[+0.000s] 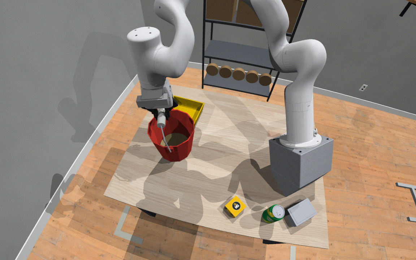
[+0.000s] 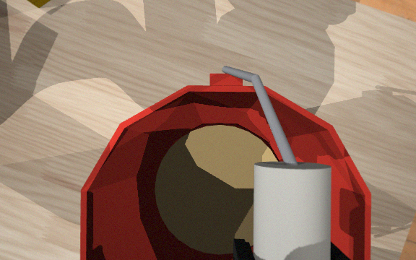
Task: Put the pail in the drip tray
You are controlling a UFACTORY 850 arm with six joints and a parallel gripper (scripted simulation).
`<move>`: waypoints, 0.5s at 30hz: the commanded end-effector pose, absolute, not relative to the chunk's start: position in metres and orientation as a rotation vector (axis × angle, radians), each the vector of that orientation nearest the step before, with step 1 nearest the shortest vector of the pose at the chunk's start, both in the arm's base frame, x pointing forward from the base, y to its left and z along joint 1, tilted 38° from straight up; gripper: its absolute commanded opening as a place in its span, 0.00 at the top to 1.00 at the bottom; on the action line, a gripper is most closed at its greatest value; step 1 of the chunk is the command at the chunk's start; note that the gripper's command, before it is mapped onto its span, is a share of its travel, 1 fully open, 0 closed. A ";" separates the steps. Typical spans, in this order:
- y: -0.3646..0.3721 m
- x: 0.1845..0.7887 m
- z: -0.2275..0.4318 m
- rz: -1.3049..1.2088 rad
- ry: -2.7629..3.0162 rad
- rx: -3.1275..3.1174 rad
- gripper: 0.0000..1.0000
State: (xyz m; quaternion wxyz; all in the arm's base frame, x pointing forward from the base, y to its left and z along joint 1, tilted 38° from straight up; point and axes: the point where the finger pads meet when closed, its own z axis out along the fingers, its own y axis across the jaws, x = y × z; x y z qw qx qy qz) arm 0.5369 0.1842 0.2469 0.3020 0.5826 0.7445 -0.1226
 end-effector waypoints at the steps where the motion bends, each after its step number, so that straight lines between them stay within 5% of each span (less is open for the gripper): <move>1: 0.179 0.537 0.252 -0.323 1.974 1.545 1.00; 15: 0.158 0.538 0.266 -0.323 1.974 1.545 1.00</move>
